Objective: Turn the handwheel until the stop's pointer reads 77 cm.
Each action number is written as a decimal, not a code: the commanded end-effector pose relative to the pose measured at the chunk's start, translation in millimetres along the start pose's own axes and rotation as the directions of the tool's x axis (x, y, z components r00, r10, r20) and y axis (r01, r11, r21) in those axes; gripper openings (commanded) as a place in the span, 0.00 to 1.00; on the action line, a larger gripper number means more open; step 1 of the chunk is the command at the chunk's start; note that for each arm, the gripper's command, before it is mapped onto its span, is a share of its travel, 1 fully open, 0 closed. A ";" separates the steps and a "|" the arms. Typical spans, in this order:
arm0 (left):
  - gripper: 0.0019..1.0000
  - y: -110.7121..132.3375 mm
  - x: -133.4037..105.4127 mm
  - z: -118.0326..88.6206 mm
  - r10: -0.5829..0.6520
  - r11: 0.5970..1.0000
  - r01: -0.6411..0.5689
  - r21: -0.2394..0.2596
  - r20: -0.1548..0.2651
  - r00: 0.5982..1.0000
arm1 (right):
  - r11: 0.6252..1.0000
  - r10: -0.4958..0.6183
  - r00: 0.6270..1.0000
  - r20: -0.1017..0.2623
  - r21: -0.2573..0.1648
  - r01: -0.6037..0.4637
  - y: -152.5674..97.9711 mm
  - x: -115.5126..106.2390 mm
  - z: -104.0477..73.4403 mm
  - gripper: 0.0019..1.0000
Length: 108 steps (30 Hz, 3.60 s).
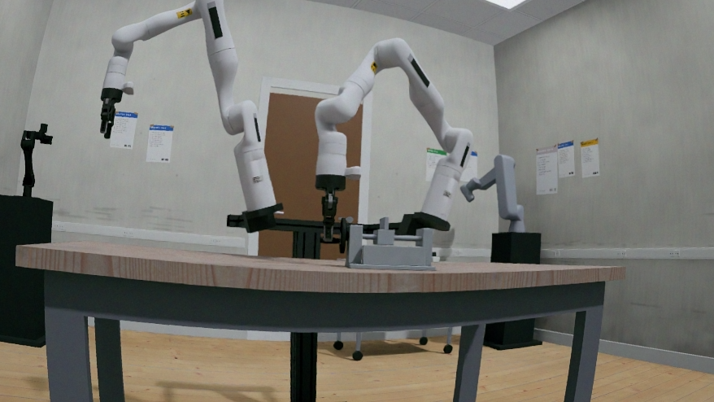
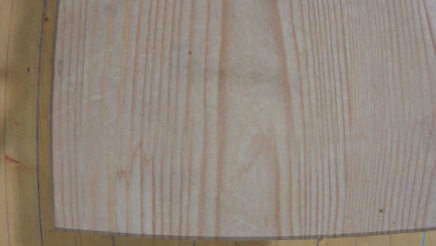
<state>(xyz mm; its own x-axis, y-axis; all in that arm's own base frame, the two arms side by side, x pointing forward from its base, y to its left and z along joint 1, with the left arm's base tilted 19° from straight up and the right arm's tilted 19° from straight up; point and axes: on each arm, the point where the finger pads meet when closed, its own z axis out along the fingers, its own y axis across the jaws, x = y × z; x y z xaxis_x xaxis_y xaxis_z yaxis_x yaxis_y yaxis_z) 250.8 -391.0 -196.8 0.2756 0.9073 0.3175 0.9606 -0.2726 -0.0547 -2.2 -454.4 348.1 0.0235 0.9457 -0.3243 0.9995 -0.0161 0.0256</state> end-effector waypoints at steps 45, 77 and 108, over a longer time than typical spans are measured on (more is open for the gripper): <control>0.16 33.6 0.3 -46.0 -0.010 1.000 0.010 -0.002 0.000 1.000 | 1.000 -0.012 1.000 -0.005 0.004 0.013 -1.4 0.7 -0.7 1.00; 0.16 49.7 0.7 -36.5 -0.010 1.000 0.010 -0.001 -0.002 1.000 | 1.000 -0.012 1.000 -0.005 0.004 0.013 -1.4 0.7 -0.7 1.00; 0.16 54.6 0.7 -30.8 -0.010 1.000 0.010 -0.001 -0.001 1.000 | 1.000 -0.012 1.000 -0.005 0.004 0.013 -1.4 0.7 -0.7 1.00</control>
<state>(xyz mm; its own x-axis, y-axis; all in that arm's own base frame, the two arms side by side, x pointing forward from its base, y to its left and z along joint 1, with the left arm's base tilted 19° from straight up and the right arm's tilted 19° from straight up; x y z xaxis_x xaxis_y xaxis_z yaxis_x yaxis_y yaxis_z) 299.5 -415.0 -170.0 0.2598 0.9117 0.3182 0.9650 -0.2572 -0.0508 -2.2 -454.4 348.1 0.0235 0.9457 -0.3243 0.9995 -0.0161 0.0256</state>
